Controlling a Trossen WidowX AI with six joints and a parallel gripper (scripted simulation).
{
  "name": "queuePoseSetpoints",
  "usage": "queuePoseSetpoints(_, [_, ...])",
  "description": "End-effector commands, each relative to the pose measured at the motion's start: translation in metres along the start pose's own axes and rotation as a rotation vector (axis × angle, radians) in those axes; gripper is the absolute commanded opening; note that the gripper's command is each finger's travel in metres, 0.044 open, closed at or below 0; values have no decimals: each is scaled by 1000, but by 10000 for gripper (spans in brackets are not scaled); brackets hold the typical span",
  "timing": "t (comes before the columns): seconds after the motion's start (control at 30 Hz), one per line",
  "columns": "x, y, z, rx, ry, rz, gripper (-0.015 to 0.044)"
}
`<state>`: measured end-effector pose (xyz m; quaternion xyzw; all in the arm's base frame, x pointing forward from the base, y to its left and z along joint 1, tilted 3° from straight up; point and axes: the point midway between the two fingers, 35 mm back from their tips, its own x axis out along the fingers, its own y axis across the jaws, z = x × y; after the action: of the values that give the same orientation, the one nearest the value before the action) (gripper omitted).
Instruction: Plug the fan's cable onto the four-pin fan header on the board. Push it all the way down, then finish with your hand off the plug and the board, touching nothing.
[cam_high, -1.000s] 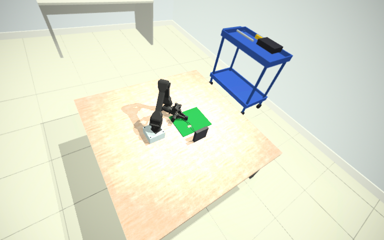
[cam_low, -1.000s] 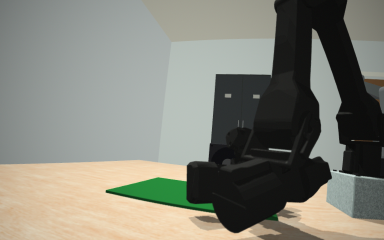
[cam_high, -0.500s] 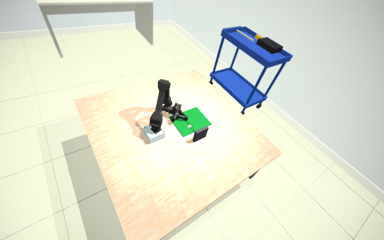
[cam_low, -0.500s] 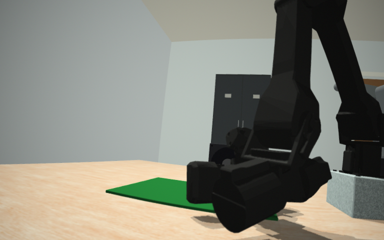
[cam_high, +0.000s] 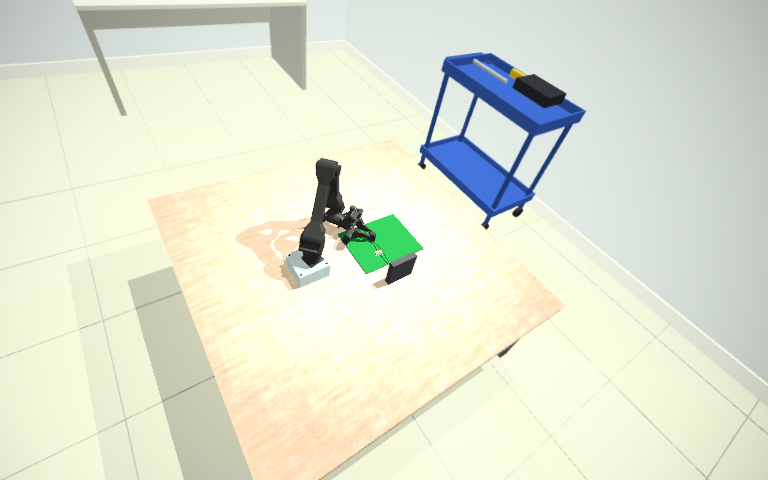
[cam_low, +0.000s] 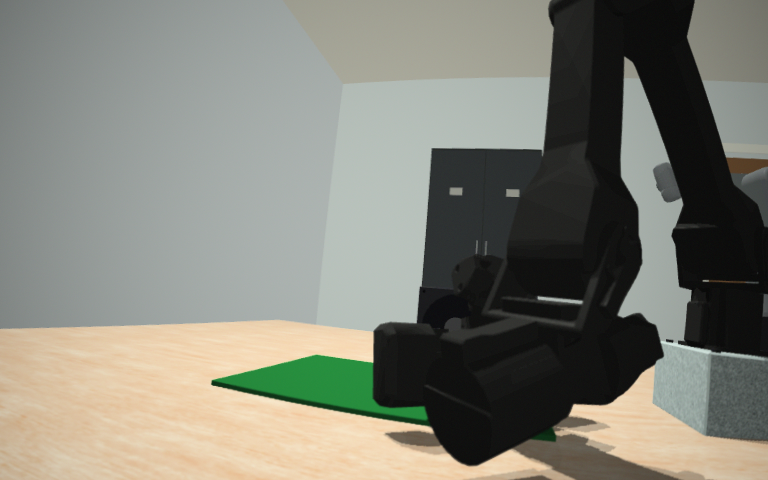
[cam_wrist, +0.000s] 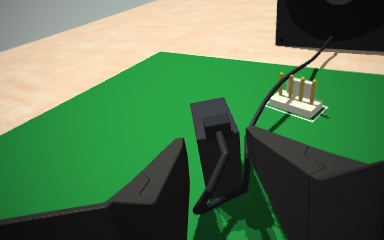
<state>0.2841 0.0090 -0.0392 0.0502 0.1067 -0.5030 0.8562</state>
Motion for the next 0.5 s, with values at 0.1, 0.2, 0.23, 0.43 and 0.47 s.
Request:
queuePoseSetpoints(0.1, [0,0,0,0,1,0,140])
queuePoseSetpoints(0.2, [-5,1,0,-1,9,5,140])
queuePoseSetpoints(0.23, [-7,2,0,-1,12,7,140])
queuePoseSetpoints(0.43, [-21,4,1,-3,29,14,140])
queuePoseSetpoints(0.47, [-23,4,1,-4,31,15,140])
